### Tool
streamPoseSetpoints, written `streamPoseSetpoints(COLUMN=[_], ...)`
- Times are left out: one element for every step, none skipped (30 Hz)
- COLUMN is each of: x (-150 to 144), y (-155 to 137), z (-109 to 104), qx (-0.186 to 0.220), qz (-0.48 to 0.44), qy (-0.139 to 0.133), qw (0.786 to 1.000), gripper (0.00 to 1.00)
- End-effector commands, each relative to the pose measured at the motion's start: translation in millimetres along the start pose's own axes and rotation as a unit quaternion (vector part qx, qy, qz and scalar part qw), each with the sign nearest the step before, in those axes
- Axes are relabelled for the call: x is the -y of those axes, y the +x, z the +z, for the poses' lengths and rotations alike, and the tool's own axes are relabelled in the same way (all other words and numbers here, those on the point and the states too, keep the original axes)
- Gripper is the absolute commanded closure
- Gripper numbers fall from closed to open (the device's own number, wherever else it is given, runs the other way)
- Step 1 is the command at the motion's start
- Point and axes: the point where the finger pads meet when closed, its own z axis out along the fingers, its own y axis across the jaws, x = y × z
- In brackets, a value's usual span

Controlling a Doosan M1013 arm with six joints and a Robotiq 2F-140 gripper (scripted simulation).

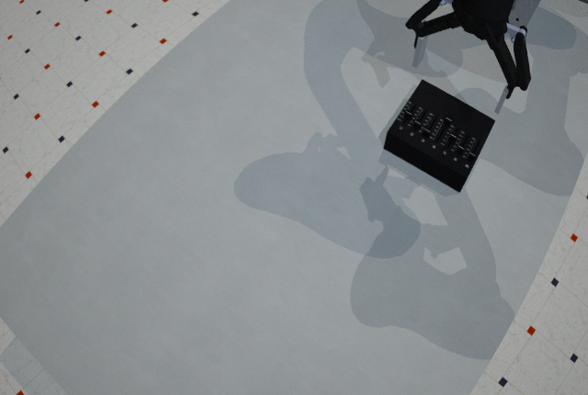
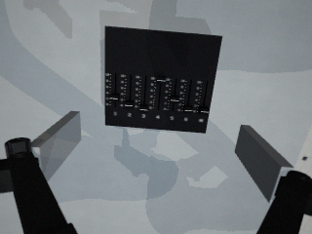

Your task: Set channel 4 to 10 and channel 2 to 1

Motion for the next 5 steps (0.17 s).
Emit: streamPoseSetpoints(x=[0.0, 0.0, 0.0, 0.0, 0.0], y=[0.0, 0.0, 0.0, 0.0, 0.0], z=[-0.1, -0.1, -0.1, -0.1, -0.1], qx=[0.0, 0.0, 0.0, 0.0, 0.0], qz=[0.0, 0.0, 0.0, 0.0, 0.0], qy=[0.0, 0.0, 0.0, 0.0, 0.0], qw=[1.0, 1.0, 1.0, 1.0, 1.0], gripper=[0.0, 0.0, 0.0, 0.0, 0.0])
